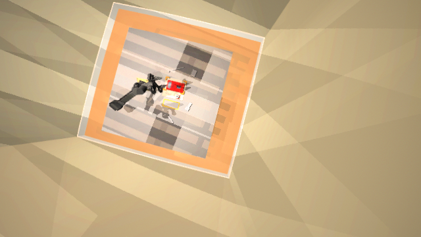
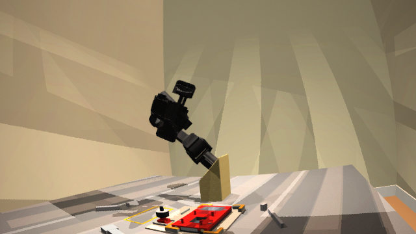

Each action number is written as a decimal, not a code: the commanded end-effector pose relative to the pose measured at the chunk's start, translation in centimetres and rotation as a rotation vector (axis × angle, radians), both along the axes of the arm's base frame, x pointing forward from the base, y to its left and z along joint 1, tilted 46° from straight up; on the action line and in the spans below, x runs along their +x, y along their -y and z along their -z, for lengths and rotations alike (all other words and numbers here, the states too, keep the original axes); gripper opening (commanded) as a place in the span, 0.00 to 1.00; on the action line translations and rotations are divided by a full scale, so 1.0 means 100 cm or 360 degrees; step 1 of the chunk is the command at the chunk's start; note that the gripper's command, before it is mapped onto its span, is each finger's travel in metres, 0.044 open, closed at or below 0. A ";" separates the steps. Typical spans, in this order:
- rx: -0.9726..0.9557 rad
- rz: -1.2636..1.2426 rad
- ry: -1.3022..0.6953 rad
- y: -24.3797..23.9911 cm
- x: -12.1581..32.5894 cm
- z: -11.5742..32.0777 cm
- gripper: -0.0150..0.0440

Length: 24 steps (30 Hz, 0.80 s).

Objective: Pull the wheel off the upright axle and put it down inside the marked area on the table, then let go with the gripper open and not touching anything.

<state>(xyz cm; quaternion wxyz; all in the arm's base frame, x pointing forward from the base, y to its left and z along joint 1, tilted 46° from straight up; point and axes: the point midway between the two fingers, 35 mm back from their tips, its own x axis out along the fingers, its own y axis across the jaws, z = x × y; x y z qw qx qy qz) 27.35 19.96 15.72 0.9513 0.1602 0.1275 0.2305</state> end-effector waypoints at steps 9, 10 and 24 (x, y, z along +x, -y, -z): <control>0.0086 0.0685 -0.0744 0.030 0.061 0.057 0.76; 0.0096 0.0793 -0.0821 0.036 0.067 0.063 0.76; 0.0082 0.2424 -0.1234 0.149 0.095 0.106 0.76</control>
